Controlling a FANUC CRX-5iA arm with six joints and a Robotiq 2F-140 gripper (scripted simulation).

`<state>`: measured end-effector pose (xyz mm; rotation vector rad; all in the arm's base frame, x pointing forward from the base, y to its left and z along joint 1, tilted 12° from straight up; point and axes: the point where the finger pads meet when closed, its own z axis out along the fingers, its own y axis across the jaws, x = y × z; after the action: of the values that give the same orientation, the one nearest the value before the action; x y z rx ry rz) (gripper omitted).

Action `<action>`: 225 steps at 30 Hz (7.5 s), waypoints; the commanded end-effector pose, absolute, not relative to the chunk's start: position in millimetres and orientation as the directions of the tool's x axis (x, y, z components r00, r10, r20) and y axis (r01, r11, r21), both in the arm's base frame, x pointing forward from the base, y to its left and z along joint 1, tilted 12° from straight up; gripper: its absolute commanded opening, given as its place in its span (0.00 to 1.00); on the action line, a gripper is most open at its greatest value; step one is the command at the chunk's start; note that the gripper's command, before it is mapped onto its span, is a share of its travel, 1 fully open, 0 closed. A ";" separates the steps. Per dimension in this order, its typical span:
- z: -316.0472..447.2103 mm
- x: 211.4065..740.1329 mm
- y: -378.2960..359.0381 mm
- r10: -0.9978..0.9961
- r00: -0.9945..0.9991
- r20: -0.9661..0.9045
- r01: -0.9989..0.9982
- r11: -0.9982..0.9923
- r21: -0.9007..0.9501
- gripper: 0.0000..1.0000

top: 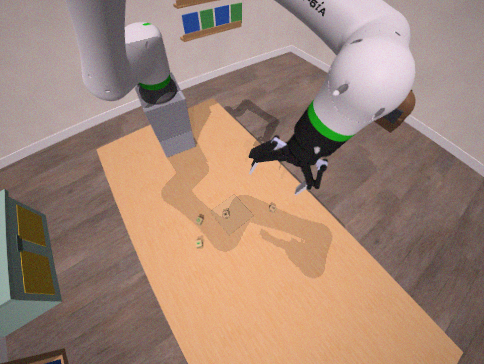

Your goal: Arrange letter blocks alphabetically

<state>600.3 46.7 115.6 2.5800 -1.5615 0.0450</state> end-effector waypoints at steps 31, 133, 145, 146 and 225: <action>252.8 516.7 6.0 -0.153 0.988 -0.005 -0.153 -0.988 0.017 1.00; -155.6 534.2 -69.3 -0.584 -0.783 0.214 -0.618 0.768 -0.168 1.00; -157.3 533.6 -69.5 -0.576 -0.789 0.212 -0.611 0.774 -0.170 1.00; -157.3 533.6 -69.5 -0.576 -0.789 0.212 -0.611 0.774 -0.170 1.00; -167.7 480.4 -172.0 -0.576 -0.789 0.212 -0.610 0.774 -0.169 1.00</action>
<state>480.3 -171.9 -167.9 0.9483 -2.8181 0.3439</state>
